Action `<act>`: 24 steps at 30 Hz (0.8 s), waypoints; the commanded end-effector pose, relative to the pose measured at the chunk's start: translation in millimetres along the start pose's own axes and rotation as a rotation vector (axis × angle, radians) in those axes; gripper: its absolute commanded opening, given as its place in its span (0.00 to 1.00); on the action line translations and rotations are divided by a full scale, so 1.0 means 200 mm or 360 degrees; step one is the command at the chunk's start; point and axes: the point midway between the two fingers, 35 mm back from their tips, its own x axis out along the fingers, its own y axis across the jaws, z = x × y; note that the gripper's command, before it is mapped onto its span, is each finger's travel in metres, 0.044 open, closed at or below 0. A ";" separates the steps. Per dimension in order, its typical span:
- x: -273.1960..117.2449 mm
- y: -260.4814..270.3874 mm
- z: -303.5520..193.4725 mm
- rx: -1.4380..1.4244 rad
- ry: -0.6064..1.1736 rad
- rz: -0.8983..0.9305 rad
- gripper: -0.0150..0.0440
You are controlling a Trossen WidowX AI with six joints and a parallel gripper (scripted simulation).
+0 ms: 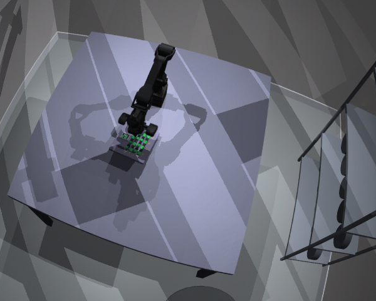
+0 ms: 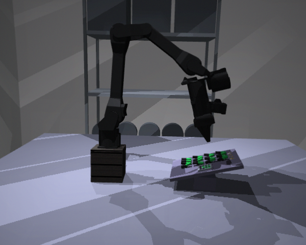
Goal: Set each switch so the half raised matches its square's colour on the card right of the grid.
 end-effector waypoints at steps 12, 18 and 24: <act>-0.05 -0.12 -0.40 -0.0012 -0.0001 0.0003 0.25; 0.12 -0.11 -0.39 -0.0012 0.0037 0.0004 0.25; 0.13 -0.11 -0.39 -0.0012 0.0039 0.0004 0.25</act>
